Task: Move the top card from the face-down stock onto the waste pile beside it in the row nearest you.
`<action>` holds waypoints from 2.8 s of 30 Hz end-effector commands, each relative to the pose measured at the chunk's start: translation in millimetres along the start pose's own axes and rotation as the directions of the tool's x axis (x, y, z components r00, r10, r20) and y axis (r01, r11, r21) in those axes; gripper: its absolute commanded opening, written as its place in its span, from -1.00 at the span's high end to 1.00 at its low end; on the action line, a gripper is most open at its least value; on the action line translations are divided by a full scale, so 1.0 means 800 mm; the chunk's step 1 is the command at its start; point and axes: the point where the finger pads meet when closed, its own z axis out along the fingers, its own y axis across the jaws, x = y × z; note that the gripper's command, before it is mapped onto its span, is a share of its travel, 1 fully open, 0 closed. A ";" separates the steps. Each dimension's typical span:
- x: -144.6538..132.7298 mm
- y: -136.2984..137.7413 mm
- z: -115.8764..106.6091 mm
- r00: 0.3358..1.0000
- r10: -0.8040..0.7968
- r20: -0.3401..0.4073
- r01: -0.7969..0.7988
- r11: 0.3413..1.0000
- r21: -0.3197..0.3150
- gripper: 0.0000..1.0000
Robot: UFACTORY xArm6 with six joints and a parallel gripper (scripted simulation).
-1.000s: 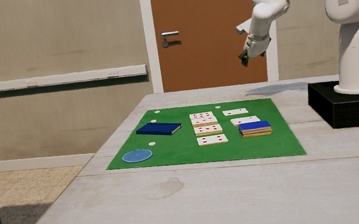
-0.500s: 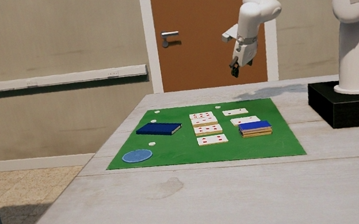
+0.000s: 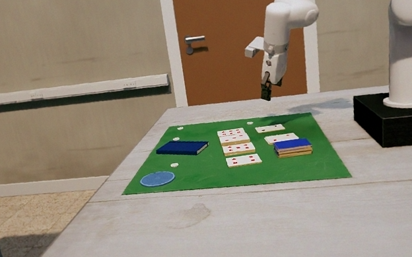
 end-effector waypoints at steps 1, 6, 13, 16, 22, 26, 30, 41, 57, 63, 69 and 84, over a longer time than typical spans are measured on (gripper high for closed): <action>-0.011 -0.037 -0.012 0.997 -0.069 0.042 0.067 0.997 0.049 -1.00; -0.031 -0.082 -0.027 0.984 -0.162 0.070 0.153 0.982 0.114 -1.00; -0.065 -0.138 -0.047 0.953 -0.289 0.093 0.265 0.942 0.207 -1.00; -0.087 -0.167 -0.060 0.927 -0.361 0.098 0.326 0.909 0.262 -1.00; -0.116 -0.202 -0.076 0.890 -0.447 0.097 0.395 0.858 0.328 -1.00; -0.139 -0.224 -0.088 0.858 -0.506 0.090 0.441 0.815 0.376 -1.00; -0.157 -0.240 -0.097 0.832 -0.548 0.081 0.473 0.780 0.410 -1.00; -0.163 -0.245 -0.100 0.824 -0.561 0.078 0.483 0.768 0.421 -1.00; -0.164 -0.246 -0.097 0.824 -0.561 0.078 0.483 0.768 0.421 -0.73; -0.167 -0.249 -0.088 0.824 -0.562 0.078 0.483 0.768 0.421 -0.73; -0.170 -0.252 -0.080 0.824 -0.562 0.078 0.483 0.768 0.421 -0.73; -0.181 -0.264 -0.046 0.824 -0.562 0.078 0.483 0.768 0.421 -0.73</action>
